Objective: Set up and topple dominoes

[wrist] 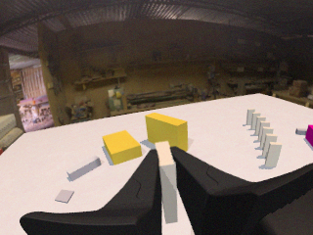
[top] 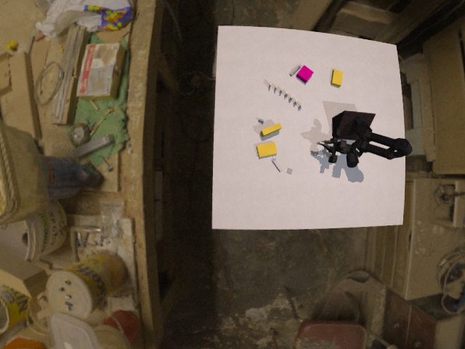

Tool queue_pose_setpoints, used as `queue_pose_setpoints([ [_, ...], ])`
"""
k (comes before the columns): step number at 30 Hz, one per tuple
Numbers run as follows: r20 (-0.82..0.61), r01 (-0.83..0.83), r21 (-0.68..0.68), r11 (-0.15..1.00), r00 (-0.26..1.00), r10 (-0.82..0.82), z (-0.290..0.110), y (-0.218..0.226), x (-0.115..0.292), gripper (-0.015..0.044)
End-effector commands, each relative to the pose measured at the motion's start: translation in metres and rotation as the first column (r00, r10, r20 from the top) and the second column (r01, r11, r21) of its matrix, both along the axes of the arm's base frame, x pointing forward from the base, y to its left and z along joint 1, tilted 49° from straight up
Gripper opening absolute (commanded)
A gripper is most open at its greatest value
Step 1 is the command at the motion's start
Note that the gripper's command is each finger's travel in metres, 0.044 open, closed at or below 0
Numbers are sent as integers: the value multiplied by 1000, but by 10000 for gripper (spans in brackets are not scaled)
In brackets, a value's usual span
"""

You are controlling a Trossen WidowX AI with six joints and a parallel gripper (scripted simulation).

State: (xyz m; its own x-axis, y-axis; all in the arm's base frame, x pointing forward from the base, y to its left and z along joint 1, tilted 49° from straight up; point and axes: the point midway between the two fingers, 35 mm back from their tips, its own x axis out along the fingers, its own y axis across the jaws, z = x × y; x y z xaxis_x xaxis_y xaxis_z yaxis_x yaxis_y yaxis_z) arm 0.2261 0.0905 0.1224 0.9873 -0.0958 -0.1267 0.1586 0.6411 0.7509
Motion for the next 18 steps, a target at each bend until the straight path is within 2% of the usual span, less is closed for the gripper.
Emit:
queue_pose_setpoints([
  [1,2,2,7,1000,1000,-2,-1,5,2,21],
  [18,-1,1,6,1000,1000,-1,-13,25,5,21],
])
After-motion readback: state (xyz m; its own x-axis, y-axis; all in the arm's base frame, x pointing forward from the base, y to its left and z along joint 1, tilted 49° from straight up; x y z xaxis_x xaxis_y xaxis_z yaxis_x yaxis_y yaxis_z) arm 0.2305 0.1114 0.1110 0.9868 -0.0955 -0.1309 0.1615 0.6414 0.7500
